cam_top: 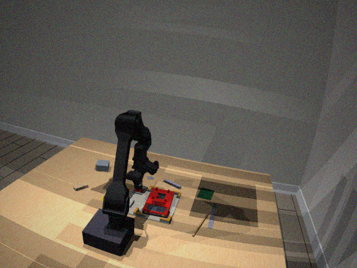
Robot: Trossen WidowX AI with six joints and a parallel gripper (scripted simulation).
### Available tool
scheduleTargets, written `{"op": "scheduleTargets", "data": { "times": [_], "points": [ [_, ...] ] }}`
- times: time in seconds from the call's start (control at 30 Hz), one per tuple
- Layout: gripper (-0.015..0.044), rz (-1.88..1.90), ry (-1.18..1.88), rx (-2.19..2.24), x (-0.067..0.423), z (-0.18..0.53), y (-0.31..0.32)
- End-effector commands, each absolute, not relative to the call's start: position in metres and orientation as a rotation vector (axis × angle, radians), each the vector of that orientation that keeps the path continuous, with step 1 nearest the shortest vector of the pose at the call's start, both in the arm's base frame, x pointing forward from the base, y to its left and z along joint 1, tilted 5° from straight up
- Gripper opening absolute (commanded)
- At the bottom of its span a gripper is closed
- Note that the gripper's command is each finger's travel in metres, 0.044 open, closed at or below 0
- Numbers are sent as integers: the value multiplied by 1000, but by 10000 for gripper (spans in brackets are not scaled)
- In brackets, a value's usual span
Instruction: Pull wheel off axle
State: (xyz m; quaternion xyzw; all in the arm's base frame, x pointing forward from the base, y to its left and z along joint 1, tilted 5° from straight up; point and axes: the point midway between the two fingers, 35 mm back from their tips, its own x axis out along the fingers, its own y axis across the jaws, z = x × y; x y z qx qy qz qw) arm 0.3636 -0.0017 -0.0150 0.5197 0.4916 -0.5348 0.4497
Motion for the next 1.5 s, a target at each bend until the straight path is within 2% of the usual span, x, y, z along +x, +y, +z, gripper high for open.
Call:
{"op": "scheduleTargets", "data": {
  "times": [0.0,0.17,1.47],
  "points": [
    [134,-1324,1217,1284,363,-15,-2],
    [3,-1323,1216,1285,363,-14,-2],
    [0,-1320,1213,1289,365,-1,-2]
  ]
}}
